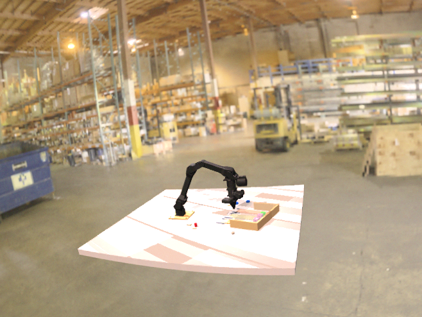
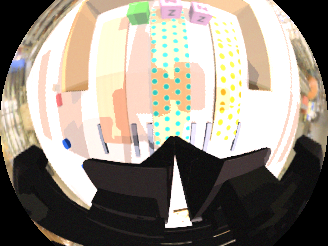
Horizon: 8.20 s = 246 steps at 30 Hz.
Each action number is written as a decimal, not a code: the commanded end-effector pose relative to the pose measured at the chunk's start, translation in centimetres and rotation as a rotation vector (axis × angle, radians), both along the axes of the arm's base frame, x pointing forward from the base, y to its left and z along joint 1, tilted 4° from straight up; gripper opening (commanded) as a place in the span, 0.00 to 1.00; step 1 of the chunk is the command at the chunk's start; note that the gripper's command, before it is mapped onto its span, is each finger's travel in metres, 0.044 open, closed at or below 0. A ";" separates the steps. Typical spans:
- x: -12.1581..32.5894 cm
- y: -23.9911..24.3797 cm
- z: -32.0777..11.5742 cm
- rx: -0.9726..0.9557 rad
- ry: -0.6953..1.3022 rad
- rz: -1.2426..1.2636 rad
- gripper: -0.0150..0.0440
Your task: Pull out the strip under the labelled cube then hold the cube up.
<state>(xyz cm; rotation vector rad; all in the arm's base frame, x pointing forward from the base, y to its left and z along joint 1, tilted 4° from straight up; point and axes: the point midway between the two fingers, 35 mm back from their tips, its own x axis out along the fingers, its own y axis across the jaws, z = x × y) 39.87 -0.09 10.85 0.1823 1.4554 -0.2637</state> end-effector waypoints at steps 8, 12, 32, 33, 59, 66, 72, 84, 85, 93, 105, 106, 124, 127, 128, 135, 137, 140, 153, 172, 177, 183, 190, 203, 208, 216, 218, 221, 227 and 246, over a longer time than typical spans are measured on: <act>0.0 -0.1 -2.1 0.006 0.008 -0.004 0.25; -0.1 -0.1 -2.8 0.006 0.008 -0.004 0.25; -0.1 -0.3 -4.8 0.006 0.008 -0.004 0.25; -0.1 -0.3 -4.8 0.006 0.008 -0.004 0.25; -0.1 -0.3 -4.9 0.006 0.008 -0.004 0.25; -0.1 -0.3 -5.0 0.006 0.008 -0.004 0.25; -0.1 -0.3 -5.1 0.006 0.008 -0.004 0.25; -0.1 -0.3 -5.2 0.006 0.008 -0.004 0.25; -0.1 -0.4 -5.2 0.006 0.008 -0.004 0.25; -0.1 -0.4 -5.3 0.006 0.008 -0.004 0.25; -0.9 -0.1 -5.4 0.006 0.009 -0.004 0.25; -1.0 -0.1 -5.4 0.006 0.009 -0.004 0.25; -3.6 0.7 -5.8 0.007 0.011 -0.004 0.25; -4.1 0.8 -5.9 0.007 0.012 -0.004 0.25; -4.2 0.9 -5.9 0.007 0.012 -0.004 0.25; -5.3 1.2 -6.1 0.008 0.013 -0.004 0.25; -5.6 1.3 -6.1 0.008 0.013 -0.004 0.25; -6.0 1.4 -6.2 0.008 0.013 -0.004 0.25; -7.8 2.0 -6.5 0.008 0.015 -0.004 0.25; -10.6 2.9 -6.8 0.009 0.017 -0.004 0.25; -11.3 3.1 -6.9 0.009 0.018 -0.004 0.25; -12.2 3.4 -7.0 0.010 0.019 -0.004 0.25; -13.2 3.7 -7.1 0.010 0.020 -0.004 0.25; -15.0 4.3 -7.3 0.011 0.021 -0.004 0.25; -15.7 4.5 -7.3 0.011 0.022 -0.004 0.25; -16.8 4.9 -7.4 0.011 0.023 -0.004 0.25; -17.1 5.0 -7.5 0.011 0.023 -0.004 0.25; -17.5 5.1 -7.5 0.012 0.024 -0.004 0.25; -17.7 5.2 -7.5 0.012 0.024 -0.004 0.25; -17.7 5.2 -7.5 0.012 0.024 -0.004 0.25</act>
